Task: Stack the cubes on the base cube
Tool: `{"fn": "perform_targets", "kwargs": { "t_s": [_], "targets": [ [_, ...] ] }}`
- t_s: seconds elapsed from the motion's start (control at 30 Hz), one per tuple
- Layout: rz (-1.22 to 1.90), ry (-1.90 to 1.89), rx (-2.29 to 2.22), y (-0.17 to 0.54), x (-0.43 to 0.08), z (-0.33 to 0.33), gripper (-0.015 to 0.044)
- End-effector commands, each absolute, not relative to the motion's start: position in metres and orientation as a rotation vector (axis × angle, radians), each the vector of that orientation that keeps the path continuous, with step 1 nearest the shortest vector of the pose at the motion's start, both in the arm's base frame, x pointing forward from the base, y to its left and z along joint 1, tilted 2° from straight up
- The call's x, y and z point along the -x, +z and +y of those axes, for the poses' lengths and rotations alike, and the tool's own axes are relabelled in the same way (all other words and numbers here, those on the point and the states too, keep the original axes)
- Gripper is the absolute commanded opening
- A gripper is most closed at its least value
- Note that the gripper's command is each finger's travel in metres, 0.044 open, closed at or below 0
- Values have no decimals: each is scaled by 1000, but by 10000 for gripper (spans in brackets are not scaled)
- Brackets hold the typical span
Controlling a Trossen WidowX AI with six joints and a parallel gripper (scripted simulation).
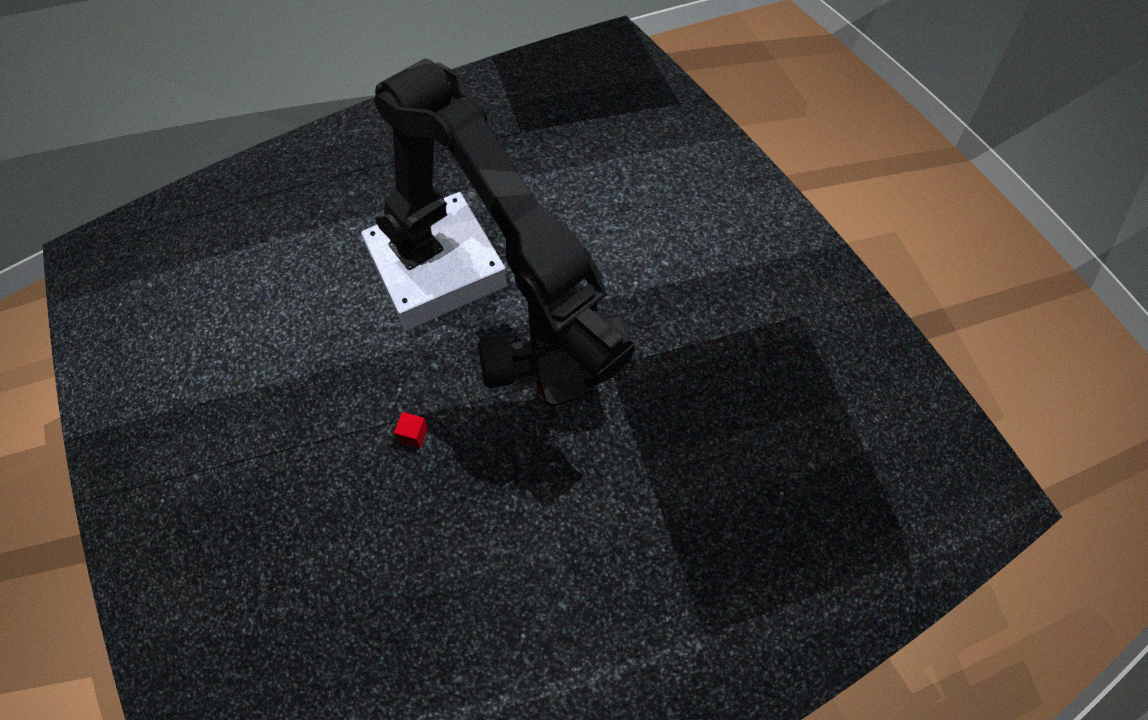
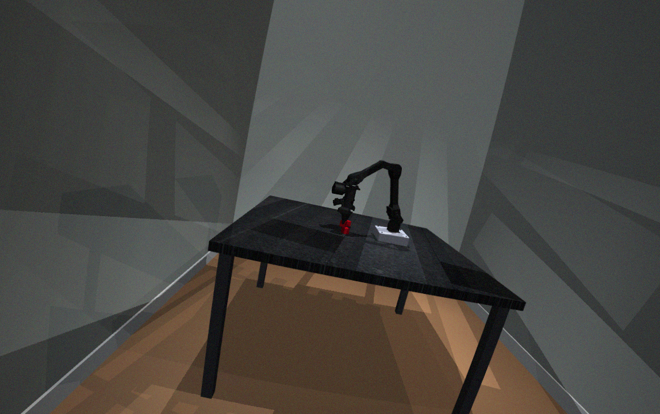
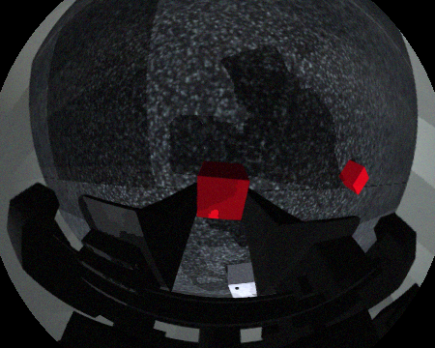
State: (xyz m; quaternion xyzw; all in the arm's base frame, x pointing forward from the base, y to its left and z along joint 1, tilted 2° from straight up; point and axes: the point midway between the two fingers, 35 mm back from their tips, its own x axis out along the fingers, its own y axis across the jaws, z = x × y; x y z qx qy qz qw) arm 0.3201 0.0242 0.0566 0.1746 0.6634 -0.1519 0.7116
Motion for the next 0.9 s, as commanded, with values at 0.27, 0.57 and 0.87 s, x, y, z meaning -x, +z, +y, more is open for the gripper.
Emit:
{"fn": "perform_targets", "kwargs": {
  "t_s": [0.27,0.57,0.87],
  "targets": [
    [1469,-336,-382,55,-321,24,105],
    [1469,-336,-382,55,-321,24,205],
    [1472,-337,-387,66,-319,24,205]
  ]
}}
